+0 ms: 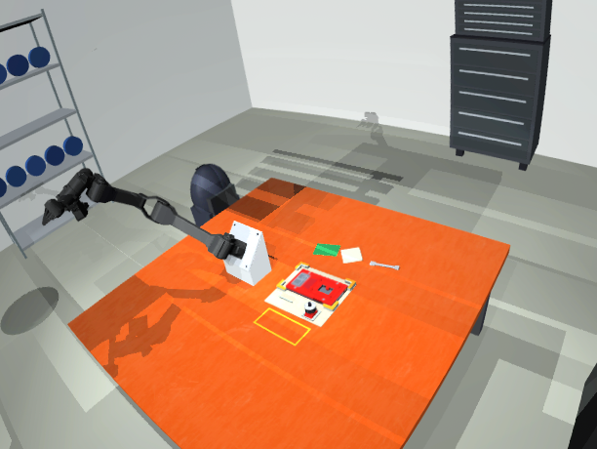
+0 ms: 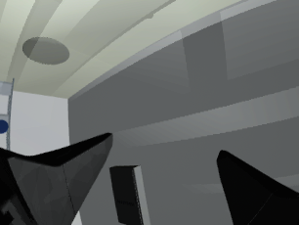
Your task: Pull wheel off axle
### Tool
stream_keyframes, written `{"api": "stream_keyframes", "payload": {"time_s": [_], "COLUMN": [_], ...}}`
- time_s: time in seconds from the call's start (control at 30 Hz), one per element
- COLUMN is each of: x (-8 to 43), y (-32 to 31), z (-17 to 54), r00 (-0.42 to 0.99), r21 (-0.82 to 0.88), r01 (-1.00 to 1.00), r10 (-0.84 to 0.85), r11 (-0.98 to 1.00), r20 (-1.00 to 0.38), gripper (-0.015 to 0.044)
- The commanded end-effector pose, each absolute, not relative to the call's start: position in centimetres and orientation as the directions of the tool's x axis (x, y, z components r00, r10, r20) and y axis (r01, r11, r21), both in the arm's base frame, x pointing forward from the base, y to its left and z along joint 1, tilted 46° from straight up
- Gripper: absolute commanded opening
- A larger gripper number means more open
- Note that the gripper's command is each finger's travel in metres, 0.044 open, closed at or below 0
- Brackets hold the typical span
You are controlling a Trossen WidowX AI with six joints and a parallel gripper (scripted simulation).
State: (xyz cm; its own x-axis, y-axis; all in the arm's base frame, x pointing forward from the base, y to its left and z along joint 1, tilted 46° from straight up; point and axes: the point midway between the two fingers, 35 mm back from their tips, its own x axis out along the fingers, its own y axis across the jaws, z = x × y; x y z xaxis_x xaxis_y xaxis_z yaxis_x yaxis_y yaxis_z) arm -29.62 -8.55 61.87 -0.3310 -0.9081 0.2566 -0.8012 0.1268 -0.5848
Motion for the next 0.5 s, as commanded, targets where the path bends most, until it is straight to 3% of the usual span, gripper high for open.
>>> {"api": "stream_keyframes", "payload": {"time_s": [0.0,0.1,0.47], "x": [-29.5,-27.2,-18.5], "y": [-8.6,-8.9,-10.5], "z": [62.0,63.2,66.9], "r00": [-0.33,-0.317,-0.219], "r21": [-0.58,-0.515,-0.195], "r01": [-0.804,-0.847,-0.969], "r10": [-0.908,-0.905,-0.888], "r11": [0.127,0.135,0.15], "r20": [0.258,0.284,0.404], "gripper": [0.0374,0.03,0.03]}}
